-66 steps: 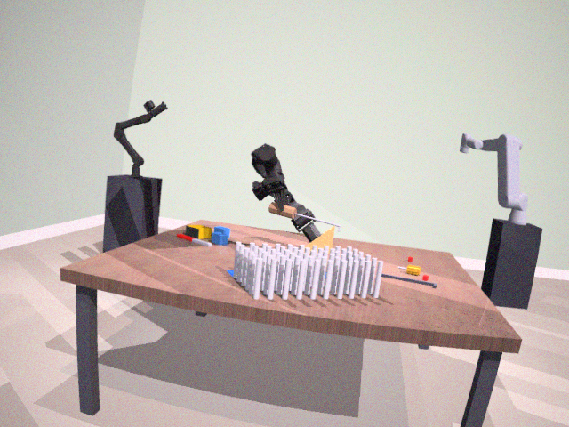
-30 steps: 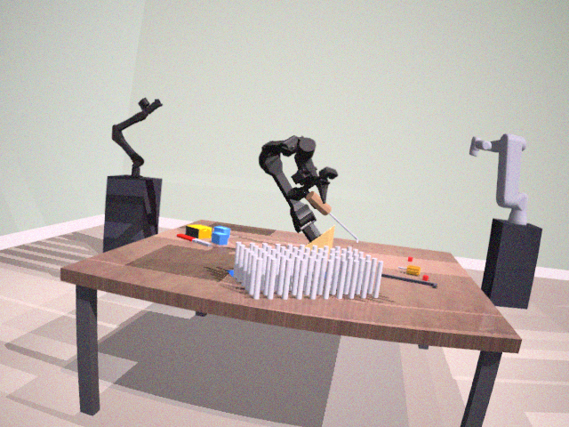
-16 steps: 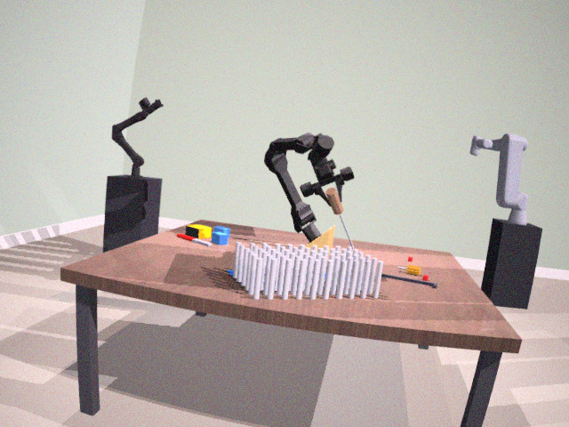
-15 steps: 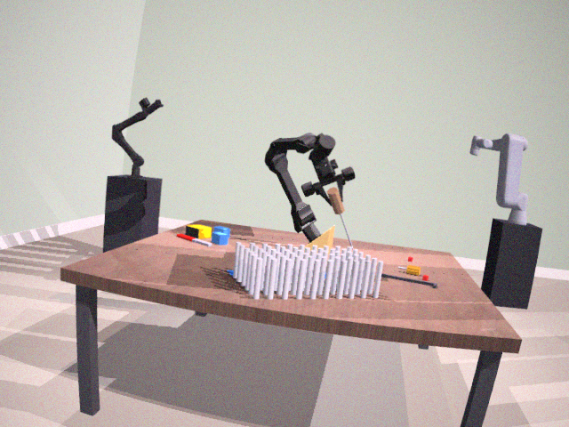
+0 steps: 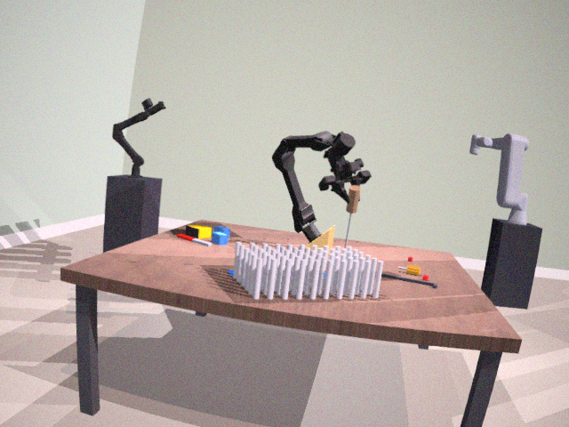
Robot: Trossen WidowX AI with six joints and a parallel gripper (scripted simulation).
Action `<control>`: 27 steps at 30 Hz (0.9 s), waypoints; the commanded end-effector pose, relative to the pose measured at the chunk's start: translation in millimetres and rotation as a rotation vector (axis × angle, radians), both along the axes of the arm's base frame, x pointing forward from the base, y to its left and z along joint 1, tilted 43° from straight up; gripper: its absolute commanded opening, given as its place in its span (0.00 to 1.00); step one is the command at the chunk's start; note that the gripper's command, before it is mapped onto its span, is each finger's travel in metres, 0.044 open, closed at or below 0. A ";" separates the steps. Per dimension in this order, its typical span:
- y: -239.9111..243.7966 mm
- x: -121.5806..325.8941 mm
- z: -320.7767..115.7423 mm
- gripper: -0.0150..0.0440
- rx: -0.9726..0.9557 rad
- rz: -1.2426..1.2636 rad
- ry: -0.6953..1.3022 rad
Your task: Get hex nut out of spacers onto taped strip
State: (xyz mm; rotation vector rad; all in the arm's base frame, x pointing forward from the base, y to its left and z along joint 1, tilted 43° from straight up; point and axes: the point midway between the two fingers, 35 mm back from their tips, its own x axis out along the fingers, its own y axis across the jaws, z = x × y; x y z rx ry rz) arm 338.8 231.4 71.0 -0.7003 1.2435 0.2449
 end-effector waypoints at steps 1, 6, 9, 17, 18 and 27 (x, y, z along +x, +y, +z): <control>15.0 -3.9 -8.2 0.25 -0.042 0.125 0.023; 32.5 -12.1 -20.6 0.25 -0.095 0.283 0.056; 42.4 -17.4 -27.7 0.25 -0.128 0.378 0.077; 66.0 -32.8 -44.7 0.25 -0.218 0.632 0.138; 68.8 -34.9 -46.9 0.25 -0.229 0.663 0.146; 92.8 -53.3 -66.4 0.25 -0.333 0.948 0.214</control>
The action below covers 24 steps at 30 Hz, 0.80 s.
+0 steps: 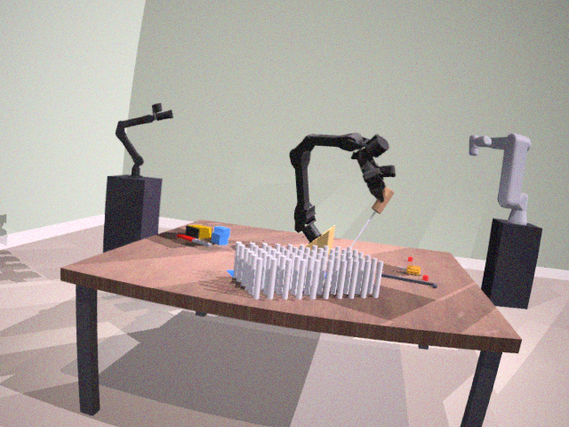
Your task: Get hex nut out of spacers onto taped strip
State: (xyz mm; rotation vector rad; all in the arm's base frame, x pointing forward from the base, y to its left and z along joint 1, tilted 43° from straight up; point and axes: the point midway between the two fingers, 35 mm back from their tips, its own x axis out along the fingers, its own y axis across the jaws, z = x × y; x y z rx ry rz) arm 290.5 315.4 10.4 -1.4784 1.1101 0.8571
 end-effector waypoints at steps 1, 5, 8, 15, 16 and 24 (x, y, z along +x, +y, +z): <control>11.3 -7.2 -8.1 0.25 -0.045 0.125 0.023; 21.7 -16.4 -17.3 0.25 -0.091 0.251 0.050; 29.0 -23.5 -24.2 0.25 -0.126 0.345 0.070; 44.6 -41.1 -40.5 0.25 -0.208 0.565 0.120; 46.7 -43.7 -42.8 0.25 -0.219 0.597 0.128; 62.1 -65.4 -61.7 0.25 -0.314 0.849 0.187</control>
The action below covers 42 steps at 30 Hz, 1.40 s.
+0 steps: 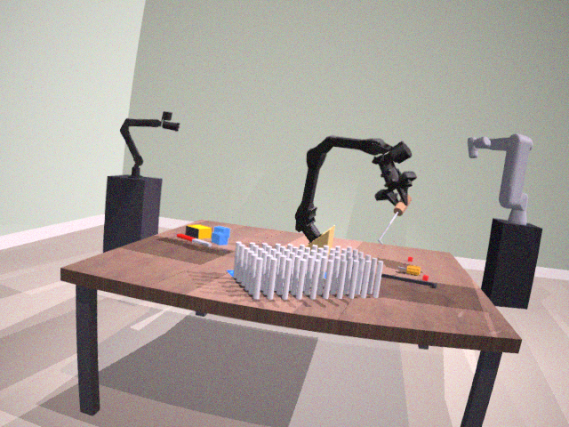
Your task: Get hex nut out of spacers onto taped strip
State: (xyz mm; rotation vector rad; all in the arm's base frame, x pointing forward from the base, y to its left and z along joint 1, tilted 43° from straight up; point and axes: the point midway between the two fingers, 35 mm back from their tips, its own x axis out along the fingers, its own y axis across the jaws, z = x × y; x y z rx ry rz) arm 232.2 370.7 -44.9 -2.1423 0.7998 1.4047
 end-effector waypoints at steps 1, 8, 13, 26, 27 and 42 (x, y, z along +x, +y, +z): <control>8.6 -9.8 -8.8 0.25 -0.046 0.126 0.022; 20.0 -30.0 -25.7 0.25 -0.131 0.347 0.074; 27.0 -45.0 -37.9 0.25 -0.192 0.504 0.110; 40.5 -85.3 -70.2 0.25 -0.354 0.911 0.207; 41.3 -88.5 -72.8 0.25 -0.367 0.942 0.215; 47.4 -136.5 -110.7 0.25 -0.563 1.405 0.332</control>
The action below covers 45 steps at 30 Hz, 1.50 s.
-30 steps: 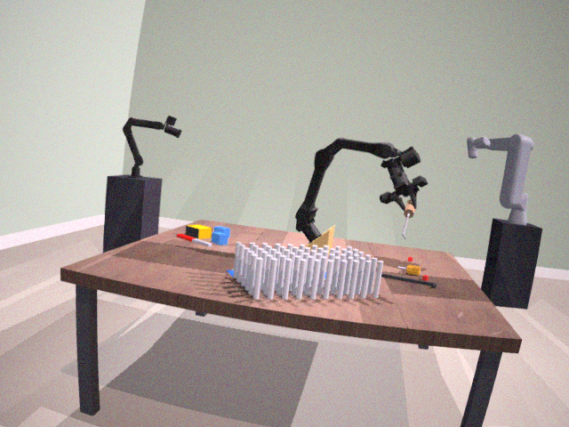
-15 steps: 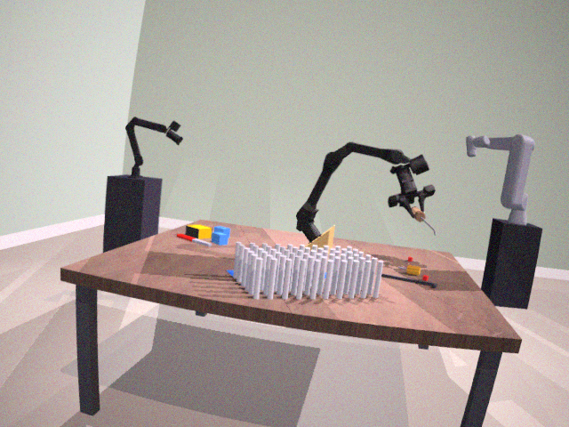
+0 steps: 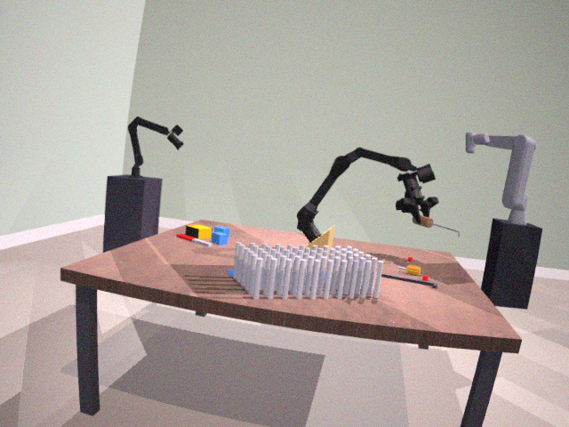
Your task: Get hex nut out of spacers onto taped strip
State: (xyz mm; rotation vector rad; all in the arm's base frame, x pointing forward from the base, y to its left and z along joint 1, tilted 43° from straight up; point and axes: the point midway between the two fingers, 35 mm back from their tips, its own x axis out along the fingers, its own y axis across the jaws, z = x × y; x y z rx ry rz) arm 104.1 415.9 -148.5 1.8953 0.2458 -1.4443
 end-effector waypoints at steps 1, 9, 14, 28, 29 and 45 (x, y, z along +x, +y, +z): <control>2.3 -11.0 -9.1 0.25 -0.047 0.118 0.021; 1.9 -13.2 -11.7 0.25 -0.056 0.138 0.025; 0.1 -13.4 -15.4 0.25 -0.056 0.138 0.025; -6.0 -14.2 -27.2 0.25 -0.055 0.138 0.025; -6.4 -14.2 -28.1 0.25 -0.055 0.138 0.025; -13.9 -15.1 -41.1 0.25 -0.055 0.138 0.025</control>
